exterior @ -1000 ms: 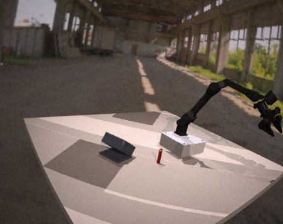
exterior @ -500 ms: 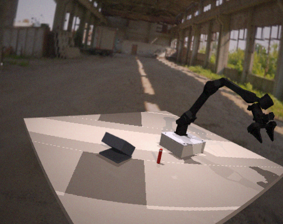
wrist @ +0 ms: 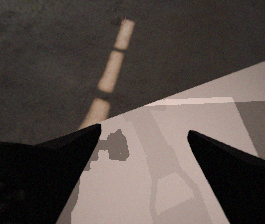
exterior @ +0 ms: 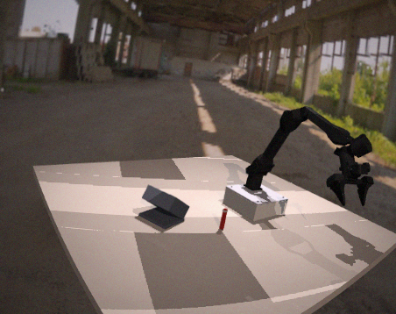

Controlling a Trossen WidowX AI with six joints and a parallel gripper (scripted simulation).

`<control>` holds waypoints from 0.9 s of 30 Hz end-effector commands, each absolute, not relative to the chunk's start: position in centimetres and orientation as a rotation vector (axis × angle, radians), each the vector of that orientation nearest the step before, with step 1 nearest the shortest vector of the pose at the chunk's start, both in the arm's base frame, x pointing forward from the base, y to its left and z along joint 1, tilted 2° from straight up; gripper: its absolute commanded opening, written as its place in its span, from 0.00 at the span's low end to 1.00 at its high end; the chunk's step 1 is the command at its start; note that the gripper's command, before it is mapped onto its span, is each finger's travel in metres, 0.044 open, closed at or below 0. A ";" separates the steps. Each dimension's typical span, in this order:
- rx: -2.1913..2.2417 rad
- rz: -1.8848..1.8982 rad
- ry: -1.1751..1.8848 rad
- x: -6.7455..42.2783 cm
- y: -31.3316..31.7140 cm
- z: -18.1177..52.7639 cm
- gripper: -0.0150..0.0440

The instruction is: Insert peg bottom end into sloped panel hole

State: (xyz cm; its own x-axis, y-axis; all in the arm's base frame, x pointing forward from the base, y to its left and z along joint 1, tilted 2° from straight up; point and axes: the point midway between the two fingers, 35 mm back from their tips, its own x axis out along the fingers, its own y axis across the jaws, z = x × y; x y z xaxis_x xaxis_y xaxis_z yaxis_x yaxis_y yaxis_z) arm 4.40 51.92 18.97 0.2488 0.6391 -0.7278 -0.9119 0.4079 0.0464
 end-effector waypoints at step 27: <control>-0.456 0.773 1.008 19.5 41.8 13.4 1.00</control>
State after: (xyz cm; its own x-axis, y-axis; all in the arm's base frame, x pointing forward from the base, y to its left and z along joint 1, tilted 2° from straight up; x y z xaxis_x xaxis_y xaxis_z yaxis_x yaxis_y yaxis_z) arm 18.36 43.14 13.85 0.3133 0.3879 -0.8668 -0.7731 0.6343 0.0044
